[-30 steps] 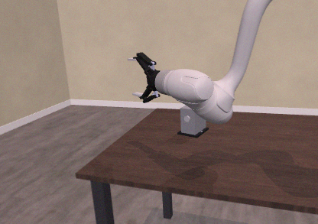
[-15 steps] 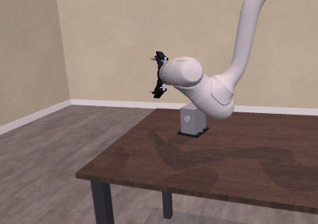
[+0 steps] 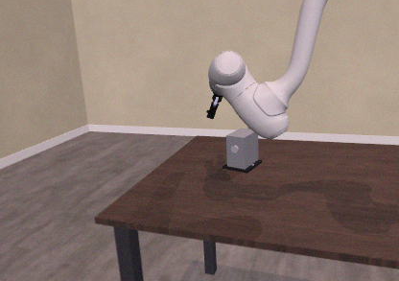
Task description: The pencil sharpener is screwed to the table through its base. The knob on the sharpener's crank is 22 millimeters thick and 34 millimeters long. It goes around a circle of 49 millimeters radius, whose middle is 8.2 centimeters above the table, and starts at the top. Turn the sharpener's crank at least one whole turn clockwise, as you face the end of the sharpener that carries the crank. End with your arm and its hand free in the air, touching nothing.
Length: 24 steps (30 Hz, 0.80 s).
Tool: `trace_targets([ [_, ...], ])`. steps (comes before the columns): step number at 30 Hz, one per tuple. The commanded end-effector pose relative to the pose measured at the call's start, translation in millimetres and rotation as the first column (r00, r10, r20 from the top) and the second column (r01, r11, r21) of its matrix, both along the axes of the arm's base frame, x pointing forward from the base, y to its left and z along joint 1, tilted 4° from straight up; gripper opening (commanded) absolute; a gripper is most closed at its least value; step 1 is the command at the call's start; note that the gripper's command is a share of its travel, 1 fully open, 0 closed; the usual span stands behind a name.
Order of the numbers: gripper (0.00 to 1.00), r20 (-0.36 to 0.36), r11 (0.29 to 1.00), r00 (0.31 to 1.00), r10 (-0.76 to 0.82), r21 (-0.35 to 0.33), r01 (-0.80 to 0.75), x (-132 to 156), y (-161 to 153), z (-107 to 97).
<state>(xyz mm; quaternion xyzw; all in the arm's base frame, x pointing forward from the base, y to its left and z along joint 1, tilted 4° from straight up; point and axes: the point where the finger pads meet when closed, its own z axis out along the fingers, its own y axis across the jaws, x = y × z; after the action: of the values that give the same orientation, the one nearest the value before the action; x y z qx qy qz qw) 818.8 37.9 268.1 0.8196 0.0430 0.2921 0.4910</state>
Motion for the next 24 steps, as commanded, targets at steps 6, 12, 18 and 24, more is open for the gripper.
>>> trace_targets([
  [6, 1.0, 0.019, 0.943, 0.97, -0.243, 0.241, 0.232, -35, -57, -21],
  [12, 1.0, 0.009, 0.862, 0.925, -0.379, 0.368, 0.349, -56, -79, -33],
  [18, 1.0, -0.017, 0.744, 0.859, -0.512, 0.491, 0.453, -76, -94, -44],
  [24, 1.0, -0.062, 0.592, 0.771, -0.633, 0.604, 0.534, -95, -103, -53],
])
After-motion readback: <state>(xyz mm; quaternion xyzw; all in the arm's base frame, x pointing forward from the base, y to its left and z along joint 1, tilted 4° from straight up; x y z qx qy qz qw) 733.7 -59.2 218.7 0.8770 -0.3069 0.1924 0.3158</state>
